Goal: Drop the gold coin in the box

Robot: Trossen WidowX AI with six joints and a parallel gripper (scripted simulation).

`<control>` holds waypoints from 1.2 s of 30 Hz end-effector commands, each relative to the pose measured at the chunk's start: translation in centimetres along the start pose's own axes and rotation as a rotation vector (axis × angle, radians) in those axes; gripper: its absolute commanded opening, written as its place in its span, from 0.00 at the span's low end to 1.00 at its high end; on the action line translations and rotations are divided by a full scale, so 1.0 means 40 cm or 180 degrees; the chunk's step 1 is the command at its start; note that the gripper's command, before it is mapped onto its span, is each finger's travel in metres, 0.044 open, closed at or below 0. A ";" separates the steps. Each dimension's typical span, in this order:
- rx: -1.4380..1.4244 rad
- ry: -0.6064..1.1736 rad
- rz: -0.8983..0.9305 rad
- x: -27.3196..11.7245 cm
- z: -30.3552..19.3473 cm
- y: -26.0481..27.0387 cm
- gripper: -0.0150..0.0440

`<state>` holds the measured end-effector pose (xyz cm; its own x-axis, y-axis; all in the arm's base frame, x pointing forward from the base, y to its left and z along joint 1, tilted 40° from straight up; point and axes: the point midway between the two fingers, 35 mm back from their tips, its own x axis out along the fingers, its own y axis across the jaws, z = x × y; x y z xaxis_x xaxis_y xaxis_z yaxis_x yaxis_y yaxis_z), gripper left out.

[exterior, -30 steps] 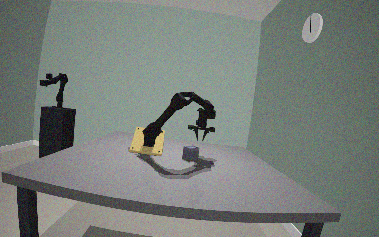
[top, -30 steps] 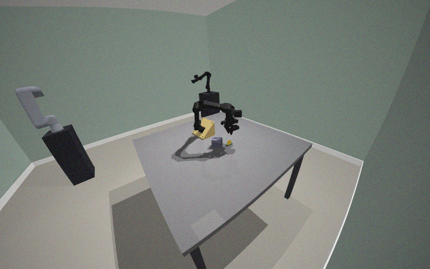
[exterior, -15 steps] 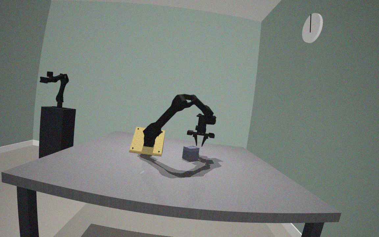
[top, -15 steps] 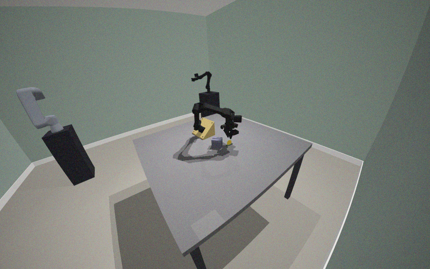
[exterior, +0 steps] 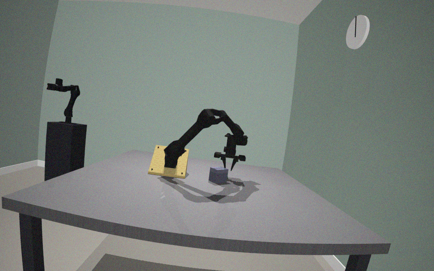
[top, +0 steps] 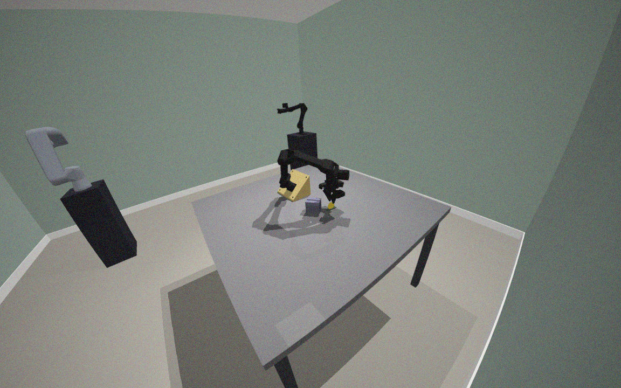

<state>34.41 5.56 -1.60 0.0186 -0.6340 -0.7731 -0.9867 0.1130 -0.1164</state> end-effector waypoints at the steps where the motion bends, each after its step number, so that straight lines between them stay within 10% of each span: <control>1: -0.0034 0.0031 0.0028 0.029 -0.003 0.006 0.53; 22: -0.0033 0.0037 0.0027 0.098 -0.007 0.009 0.53; 28: -0.0033 0.0037 0.0027 0.098 -0.007 0.009 0.26; 36: -0.0033 0.0037 0.0027 0.098 -0.007 0.009 0.25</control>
<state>34.15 3.03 -4.42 0.0101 -0.6388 -0.7693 -0.9874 0.1150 -0.1085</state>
